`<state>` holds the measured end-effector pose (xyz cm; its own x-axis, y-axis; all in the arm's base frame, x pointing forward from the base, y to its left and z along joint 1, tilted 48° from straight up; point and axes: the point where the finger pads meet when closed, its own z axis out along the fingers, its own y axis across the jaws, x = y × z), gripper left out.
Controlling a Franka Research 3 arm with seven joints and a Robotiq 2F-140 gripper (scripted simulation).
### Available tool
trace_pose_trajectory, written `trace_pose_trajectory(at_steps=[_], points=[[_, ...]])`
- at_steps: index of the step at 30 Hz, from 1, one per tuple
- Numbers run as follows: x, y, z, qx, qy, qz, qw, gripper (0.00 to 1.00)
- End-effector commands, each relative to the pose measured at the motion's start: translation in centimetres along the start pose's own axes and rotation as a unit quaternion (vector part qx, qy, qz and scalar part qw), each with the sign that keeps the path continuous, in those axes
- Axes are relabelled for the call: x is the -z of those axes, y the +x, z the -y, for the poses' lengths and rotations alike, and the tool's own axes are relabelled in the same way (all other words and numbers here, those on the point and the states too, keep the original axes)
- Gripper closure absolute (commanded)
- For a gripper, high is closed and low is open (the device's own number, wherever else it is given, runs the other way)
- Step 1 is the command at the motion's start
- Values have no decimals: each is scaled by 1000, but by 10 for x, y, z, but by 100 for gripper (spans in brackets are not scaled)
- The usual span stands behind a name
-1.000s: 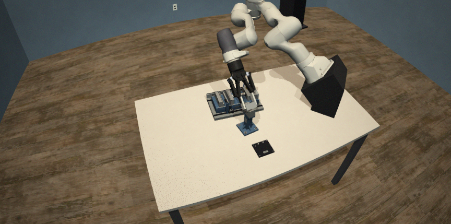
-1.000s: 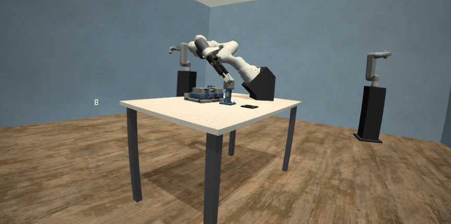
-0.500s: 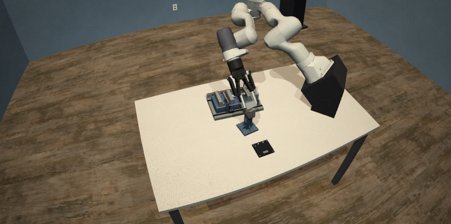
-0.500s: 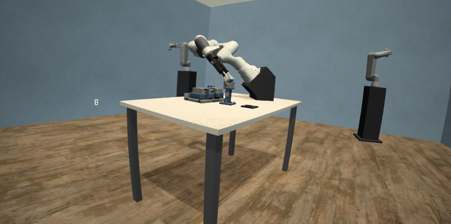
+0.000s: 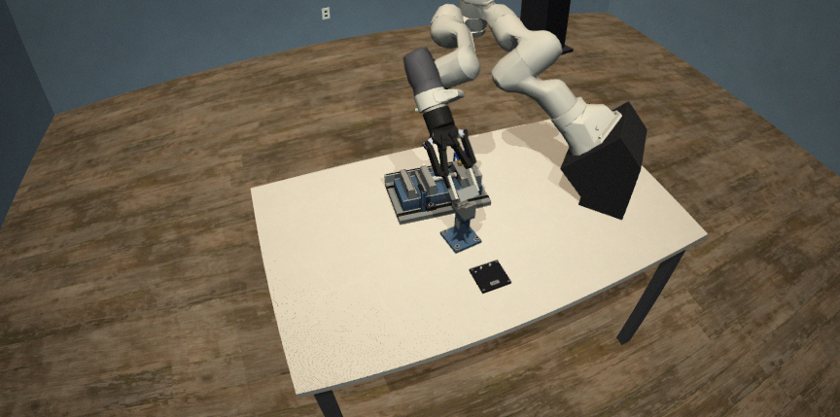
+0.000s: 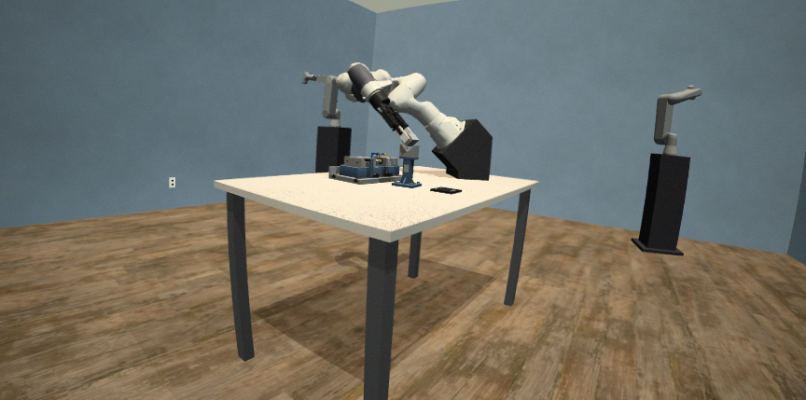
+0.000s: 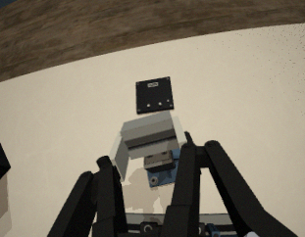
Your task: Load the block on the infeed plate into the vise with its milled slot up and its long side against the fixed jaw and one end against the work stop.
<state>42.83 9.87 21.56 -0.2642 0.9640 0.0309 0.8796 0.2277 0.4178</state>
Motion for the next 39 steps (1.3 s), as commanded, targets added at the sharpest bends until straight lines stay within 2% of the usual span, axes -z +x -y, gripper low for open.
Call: trace_pose_trajectory(at_steps=[1,39], points=[[1,2,2,-4,2,-1,1000,100],[4,5,2,-4,2,-1,1000,100]])
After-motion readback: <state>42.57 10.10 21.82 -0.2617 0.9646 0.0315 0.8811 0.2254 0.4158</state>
